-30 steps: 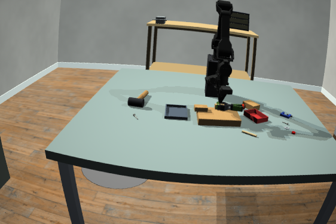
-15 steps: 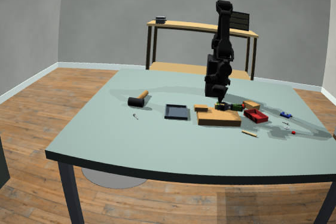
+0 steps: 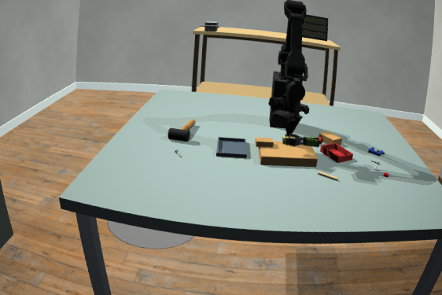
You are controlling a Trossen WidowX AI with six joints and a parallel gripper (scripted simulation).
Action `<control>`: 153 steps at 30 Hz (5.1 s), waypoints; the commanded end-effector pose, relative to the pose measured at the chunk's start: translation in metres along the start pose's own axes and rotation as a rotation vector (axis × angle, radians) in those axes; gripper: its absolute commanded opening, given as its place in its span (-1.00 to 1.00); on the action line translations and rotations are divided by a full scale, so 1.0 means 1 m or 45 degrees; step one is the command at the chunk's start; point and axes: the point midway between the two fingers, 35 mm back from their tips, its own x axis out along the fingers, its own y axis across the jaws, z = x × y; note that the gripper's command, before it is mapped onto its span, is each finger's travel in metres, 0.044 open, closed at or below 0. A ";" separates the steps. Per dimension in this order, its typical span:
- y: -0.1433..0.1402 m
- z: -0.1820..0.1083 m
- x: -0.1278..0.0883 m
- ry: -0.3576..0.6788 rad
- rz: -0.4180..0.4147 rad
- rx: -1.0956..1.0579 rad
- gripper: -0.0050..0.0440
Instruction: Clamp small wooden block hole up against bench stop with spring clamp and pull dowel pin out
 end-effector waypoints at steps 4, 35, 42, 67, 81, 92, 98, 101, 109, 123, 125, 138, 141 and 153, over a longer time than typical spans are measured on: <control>0.000 0.000 -0.002 0.002 0.002 0.074 -0.80; 0.000 0.000 -0.003 0.002 0.002 -0.524 -0.80; 0.000 0.000 -0.003 0.001 0.002 -0.713 -0.80; 0.000 0.000 -0.003 0.001 0.003 -1.589 -0.80; 0.000 0.000 -0.004 0.000 0.003 -1.695 -0.80; 0.000 0.000 -0.004 0.001 0.003 -1.582 -0.80; 0.000 0.000 -0.004 0.001 0.003 -1.426 -0.80; 0.000 0.000 -0.004 0.001 0.003 -1.326 -0.80; 0.000 0.000 -0.005 0.001 0.003 -1.098 -0.80; 0.000 0.000 -0.005 0.002 0.002 -0.531 -0.80; 0.000 0.000 -0.005 0.002 0.002 -0.531 -0.80; 0.000 0.000 -0.005 0.002 0.002 -0.051 -0.80; 0.000 0.000 -0.006 0.002 0.002 -0.015 -0.80; 0.000 0.000 -0.006 0.002 0.002 0.074 -0.80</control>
